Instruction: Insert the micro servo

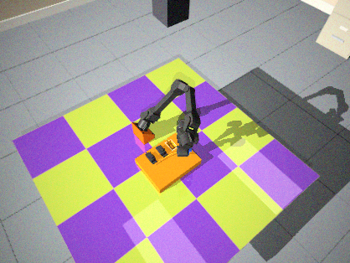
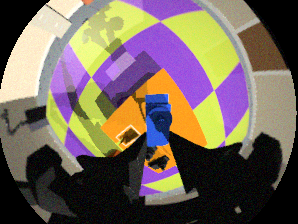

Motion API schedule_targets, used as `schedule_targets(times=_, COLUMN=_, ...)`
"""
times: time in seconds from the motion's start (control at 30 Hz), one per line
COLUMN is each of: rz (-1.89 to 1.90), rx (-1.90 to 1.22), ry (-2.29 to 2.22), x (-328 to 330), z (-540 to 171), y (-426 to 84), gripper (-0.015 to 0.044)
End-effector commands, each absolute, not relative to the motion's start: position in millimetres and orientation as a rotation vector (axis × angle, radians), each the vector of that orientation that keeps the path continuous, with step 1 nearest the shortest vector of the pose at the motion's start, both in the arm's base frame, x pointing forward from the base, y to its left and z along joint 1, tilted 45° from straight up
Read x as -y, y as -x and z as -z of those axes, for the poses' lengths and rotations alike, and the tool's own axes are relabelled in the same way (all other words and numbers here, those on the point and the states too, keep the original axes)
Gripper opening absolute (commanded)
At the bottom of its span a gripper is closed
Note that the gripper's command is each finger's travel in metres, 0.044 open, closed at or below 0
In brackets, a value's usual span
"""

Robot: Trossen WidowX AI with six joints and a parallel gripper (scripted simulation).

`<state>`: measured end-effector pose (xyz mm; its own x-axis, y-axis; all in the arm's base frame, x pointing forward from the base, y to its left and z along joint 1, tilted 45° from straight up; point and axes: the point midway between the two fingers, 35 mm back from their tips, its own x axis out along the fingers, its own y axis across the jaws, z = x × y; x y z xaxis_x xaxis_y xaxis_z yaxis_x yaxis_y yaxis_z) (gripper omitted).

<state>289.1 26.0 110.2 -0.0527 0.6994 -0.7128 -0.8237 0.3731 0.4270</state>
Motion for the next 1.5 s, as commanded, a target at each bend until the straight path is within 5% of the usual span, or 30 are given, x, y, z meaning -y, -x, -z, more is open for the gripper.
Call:
schedule_targets(times=0.0, rz=-1.171, rx=-1.123, ry=0.041, x=-26, z=-111, y=-289, gripper=0.0000)
schedule_targets(times=0.97, rz=-0.669, rx=-1.510, ry=-0.557, x=-26, z=-111, y=-287, gripper=0.0000)
schedule_targets(times=1.47, rz=-0.668, rx=-1.514, ry=-0.558, x=-21, z=-111, y=-225, gripper=0.0000)
